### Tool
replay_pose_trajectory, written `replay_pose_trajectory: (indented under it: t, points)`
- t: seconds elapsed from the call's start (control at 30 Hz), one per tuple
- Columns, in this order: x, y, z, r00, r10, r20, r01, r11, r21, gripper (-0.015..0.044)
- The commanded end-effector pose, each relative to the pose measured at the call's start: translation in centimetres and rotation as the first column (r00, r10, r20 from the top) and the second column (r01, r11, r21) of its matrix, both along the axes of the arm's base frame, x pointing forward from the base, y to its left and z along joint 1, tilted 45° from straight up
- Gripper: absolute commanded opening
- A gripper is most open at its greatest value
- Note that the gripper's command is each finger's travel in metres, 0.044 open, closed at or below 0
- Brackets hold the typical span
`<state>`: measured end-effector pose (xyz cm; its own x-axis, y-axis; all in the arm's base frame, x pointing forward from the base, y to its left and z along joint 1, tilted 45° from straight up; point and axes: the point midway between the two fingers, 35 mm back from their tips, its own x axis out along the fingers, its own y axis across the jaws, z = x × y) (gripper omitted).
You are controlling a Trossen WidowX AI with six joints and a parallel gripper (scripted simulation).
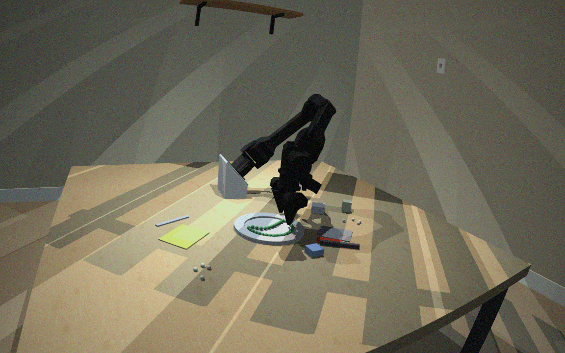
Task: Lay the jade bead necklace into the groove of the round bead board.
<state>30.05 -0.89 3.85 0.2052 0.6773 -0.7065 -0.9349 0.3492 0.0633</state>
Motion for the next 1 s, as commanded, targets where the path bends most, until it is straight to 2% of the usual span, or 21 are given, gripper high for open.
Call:
replay_pose_trajectory:
  t: [0.0,0.5,0.73,0.9,0.97]
  points:
    - [0.1,-0.2,0.2,1.0,0.002,0.005,-0.002,1.0,-0.003,0.044]
    - [0.1,-0.2,0.2,1.0,0.002,0.005,-0.002,1.0,-0.003,0.044]
    - [0.0,-3.1,1.7,0.985,0.124,0.117,-0.119,0.992,-0.048,0.0256]
    - [0.0,-2.9,1.5,0.984,0.128,0.121,-0.123,0.991,-0.049,0.0125]
    - [0.2,-2.4,1.0,0.984,0.128,0.121,-0.123,0.991,-0.049,0.012]
